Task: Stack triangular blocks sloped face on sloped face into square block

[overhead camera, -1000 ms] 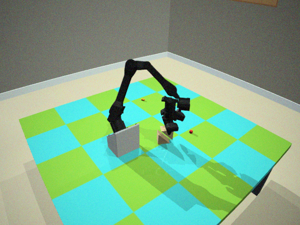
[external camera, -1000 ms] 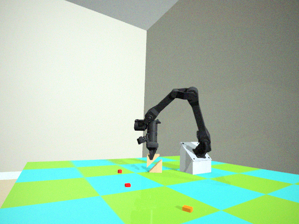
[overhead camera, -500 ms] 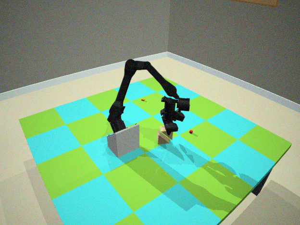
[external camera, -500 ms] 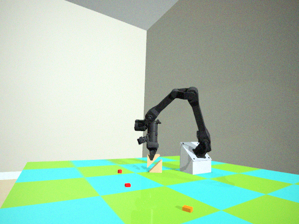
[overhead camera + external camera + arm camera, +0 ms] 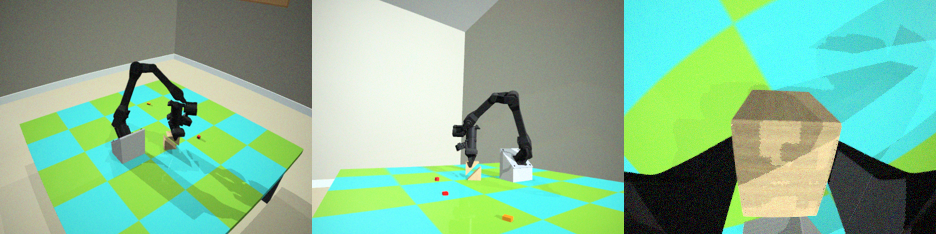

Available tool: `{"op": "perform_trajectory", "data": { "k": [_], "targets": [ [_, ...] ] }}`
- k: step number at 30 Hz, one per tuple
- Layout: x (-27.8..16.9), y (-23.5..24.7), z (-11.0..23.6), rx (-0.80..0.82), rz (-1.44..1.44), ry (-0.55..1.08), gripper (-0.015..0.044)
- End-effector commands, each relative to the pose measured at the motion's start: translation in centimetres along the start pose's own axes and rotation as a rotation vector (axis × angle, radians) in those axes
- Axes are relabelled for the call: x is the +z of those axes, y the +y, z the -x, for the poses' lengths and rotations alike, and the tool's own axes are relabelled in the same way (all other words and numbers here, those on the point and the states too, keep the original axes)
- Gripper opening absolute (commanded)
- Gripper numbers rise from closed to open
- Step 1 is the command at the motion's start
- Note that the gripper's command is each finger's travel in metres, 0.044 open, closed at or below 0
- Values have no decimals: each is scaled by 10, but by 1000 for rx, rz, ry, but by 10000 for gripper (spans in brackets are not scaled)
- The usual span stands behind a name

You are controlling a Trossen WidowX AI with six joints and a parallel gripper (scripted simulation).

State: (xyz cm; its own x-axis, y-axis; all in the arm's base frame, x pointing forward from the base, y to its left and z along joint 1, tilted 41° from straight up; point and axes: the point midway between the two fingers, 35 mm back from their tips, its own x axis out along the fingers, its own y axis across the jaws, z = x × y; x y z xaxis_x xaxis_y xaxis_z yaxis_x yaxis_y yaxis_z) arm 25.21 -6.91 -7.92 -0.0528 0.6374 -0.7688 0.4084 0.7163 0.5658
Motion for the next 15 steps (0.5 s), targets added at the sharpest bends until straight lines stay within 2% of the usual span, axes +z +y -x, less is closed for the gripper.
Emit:
{"op": "perform_trajectory", "data": {
  "k": [1, 15],
  "targets": [
    [-1, 1, -1, 5, -6, 0, 0],
    [-3, 1, -8, 5, -7, 0, 0]
  ]
}}
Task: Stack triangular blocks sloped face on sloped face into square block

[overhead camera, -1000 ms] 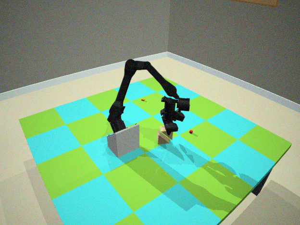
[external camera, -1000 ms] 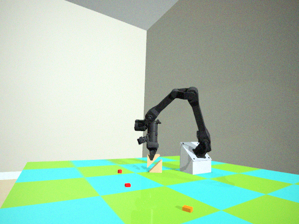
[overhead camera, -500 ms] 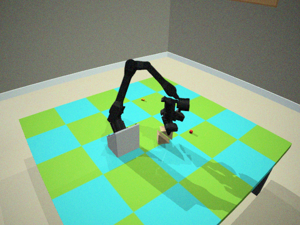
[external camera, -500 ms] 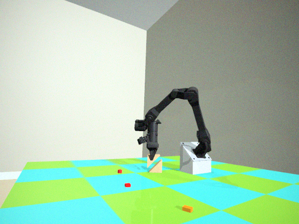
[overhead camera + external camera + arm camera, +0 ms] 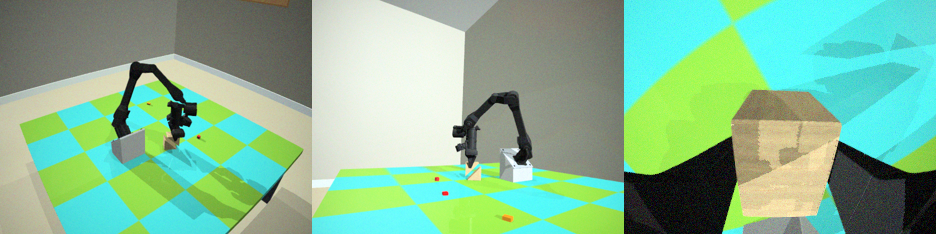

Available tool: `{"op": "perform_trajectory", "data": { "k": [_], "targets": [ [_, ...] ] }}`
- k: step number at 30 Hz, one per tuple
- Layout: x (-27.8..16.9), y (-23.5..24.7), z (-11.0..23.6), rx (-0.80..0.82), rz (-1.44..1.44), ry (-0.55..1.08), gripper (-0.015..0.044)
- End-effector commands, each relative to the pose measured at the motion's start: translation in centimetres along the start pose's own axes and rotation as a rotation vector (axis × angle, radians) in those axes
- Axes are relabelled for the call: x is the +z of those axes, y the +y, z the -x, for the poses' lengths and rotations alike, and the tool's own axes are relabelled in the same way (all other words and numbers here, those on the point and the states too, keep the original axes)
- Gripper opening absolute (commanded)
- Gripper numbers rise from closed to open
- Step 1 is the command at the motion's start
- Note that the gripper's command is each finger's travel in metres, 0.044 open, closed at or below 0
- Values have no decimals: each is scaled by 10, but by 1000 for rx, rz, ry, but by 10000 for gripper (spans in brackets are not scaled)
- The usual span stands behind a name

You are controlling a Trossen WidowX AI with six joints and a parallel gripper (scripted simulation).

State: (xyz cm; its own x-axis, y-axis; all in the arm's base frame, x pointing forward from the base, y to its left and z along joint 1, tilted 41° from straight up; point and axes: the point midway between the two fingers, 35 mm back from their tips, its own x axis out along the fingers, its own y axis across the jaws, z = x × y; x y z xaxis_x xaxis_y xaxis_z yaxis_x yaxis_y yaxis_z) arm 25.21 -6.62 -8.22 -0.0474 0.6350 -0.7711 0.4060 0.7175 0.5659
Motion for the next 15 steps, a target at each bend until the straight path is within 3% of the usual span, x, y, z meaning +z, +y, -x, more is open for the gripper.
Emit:
{"op": "perform_trajectory", "data": {
  "k": [1, 15],
  "targets": [
    [-4, 0, -4, 6, -9, 6, 0],
    [-8, 1, -13, 7, -10, 7, 0]
  ]
}}
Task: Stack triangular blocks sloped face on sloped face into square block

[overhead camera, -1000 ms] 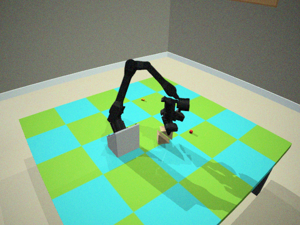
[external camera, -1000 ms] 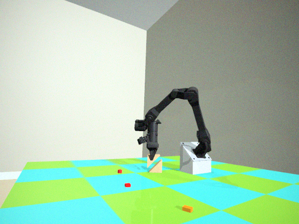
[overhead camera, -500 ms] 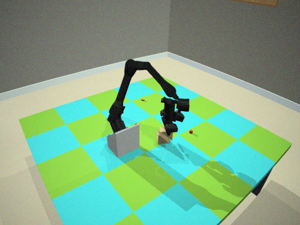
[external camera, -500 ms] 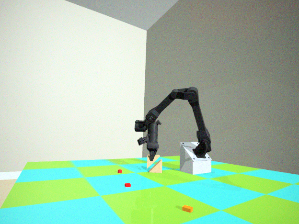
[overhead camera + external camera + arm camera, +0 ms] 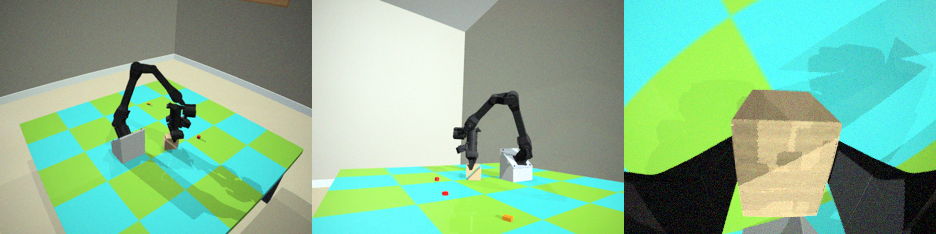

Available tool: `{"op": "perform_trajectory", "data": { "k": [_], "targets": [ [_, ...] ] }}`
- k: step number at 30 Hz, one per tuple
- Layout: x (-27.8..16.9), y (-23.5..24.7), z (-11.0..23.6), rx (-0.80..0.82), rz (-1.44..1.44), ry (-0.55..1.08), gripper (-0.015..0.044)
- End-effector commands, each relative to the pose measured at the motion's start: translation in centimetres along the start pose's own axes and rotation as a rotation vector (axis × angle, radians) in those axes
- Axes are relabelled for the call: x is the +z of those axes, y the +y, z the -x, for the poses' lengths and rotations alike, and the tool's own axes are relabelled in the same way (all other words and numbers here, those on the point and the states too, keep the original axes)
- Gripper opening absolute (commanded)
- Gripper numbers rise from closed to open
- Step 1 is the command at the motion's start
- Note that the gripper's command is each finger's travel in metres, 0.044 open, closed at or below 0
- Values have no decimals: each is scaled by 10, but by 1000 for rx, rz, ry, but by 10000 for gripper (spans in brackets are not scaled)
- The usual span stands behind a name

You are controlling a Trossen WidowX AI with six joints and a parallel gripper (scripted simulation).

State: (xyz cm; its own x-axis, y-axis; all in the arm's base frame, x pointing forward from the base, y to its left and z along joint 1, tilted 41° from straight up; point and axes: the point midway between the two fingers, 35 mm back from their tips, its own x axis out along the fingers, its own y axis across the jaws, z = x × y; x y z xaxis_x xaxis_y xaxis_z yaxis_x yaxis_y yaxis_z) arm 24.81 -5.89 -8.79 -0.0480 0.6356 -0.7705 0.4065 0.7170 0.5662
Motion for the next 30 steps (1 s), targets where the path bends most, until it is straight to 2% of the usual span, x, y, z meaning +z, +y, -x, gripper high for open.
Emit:
{"op": "perform_trajectory", "data": {
  "k": [1, 30],
  "targets": [
    [-4, 1, -4, 6, -9, 6, 0],
    [-6, 1, -9, 5, -9, 6, 0]
  ]
}}
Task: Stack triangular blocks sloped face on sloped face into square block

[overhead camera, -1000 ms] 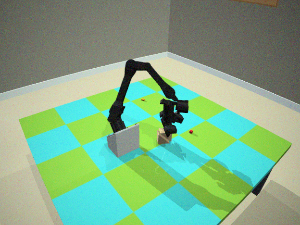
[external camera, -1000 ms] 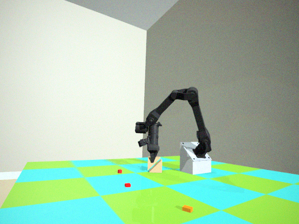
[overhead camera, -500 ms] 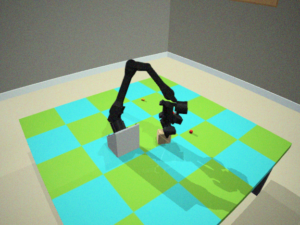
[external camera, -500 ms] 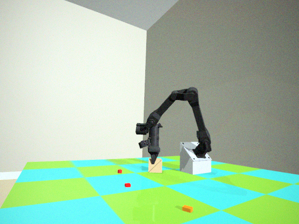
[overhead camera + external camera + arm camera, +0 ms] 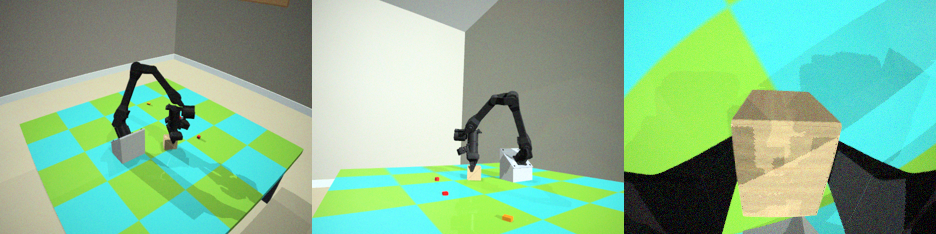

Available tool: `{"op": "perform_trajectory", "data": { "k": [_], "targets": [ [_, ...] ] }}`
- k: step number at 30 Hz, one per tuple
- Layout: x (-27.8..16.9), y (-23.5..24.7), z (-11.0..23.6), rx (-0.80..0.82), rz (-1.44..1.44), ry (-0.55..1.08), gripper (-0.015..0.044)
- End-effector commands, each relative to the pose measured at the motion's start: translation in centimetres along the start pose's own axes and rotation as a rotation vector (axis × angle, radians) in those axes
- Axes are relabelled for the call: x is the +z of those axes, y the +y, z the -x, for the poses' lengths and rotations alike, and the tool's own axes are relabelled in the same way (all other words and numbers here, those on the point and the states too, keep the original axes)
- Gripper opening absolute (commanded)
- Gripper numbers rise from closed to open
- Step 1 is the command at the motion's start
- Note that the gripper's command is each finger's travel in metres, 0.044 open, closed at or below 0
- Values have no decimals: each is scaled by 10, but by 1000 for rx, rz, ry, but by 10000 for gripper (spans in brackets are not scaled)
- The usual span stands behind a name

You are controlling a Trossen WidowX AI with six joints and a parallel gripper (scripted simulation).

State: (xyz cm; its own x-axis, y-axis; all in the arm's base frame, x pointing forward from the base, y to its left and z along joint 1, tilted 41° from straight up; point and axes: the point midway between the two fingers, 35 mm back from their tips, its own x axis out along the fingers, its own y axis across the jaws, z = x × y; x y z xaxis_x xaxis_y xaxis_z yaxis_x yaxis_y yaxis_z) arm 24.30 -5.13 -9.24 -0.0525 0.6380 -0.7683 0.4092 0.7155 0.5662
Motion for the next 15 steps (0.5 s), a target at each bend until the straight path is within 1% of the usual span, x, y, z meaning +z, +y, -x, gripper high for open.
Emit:
{"op": "perform_trajectory", "data": {
  "k": [1, 15],
  "targets": [
    [-1, 0, -1, 4, -6, 1, 0],
    [-2, 0, -3, 4, -6, 1, 0]
  ]
}}
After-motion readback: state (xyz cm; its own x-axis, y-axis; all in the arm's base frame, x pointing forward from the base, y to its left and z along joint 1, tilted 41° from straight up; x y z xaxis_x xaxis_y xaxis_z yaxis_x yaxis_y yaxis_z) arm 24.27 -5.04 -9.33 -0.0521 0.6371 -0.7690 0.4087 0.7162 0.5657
